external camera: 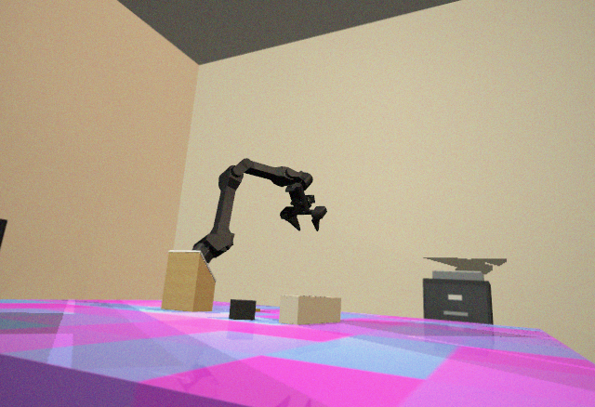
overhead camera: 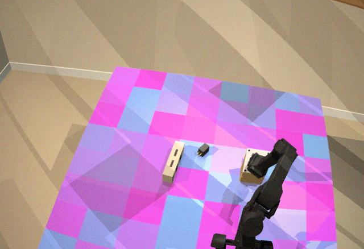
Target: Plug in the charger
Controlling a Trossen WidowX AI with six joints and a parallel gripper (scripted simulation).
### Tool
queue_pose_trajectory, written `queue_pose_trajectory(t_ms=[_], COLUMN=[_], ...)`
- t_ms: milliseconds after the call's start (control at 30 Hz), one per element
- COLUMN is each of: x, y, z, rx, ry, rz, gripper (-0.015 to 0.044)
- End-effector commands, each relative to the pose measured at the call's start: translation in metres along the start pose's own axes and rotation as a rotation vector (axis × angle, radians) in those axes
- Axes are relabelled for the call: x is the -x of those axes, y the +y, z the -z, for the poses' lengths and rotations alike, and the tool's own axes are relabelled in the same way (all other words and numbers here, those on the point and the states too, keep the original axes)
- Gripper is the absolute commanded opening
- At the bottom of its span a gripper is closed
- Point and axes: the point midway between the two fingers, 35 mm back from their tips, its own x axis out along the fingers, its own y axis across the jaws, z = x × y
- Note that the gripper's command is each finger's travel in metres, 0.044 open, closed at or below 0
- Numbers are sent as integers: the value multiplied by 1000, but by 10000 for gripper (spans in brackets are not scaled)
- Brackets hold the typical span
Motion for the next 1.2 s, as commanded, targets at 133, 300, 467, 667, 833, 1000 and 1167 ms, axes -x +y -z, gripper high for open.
queue_pose_trajectory(t_ms=[133,300,467,667,833,1000,1167], x=[-6,-19,-29,-36,-38,-37,-33], y=[-11,-37,-65,-100,-128,-157,-185], z=[7,23,42,65,85,107,130], rx=[8,26,38,48,51,51,51], ry=[23,77,134,202,259,317,375], rz=[25,82,135,193,238,280,319], gripper=[440,440,440,440,440,440,440])
